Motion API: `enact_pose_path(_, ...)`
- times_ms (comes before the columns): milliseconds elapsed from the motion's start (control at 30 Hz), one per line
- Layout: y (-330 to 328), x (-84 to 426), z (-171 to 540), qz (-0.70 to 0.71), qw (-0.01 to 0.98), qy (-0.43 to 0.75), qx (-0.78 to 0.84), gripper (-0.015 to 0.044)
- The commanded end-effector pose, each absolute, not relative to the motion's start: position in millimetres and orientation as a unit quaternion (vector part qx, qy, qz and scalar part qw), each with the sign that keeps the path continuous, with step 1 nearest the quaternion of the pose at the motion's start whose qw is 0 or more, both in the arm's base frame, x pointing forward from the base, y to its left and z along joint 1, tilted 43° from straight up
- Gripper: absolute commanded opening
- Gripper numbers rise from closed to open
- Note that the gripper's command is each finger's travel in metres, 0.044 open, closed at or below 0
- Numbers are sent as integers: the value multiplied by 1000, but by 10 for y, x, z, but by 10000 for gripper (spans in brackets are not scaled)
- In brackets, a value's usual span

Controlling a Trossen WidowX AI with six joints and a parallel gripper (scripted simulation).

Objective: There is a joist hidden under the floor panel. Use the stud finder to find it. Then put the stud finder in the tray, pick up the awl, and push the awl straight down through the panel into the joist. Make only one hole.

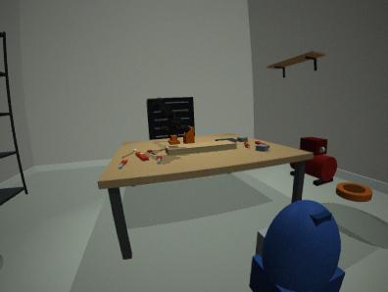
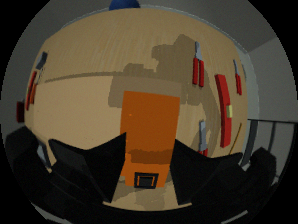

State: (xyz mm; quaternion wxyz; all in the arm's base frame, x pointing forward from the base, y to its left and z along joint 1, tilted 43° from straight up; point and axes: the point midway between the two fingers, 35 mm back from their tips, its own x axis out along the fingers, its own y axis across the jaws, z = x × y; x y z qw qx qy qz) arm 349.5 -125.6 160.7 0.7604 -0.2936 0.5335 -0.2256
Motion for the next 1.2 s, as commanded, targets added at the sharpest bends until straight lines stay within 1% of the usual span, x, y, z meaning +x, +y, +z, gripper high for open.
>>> enact_pose_path(0, -1282, 3504, 1549, -220, 762, 533, -296, 0)
enact_pose_path(633, -1435, 3511, 1392, -221, 761, 533, -297, 0)
enact_pose_path(1167, -1239, 3515, 1204, -220, 761, 533, -296, 0)
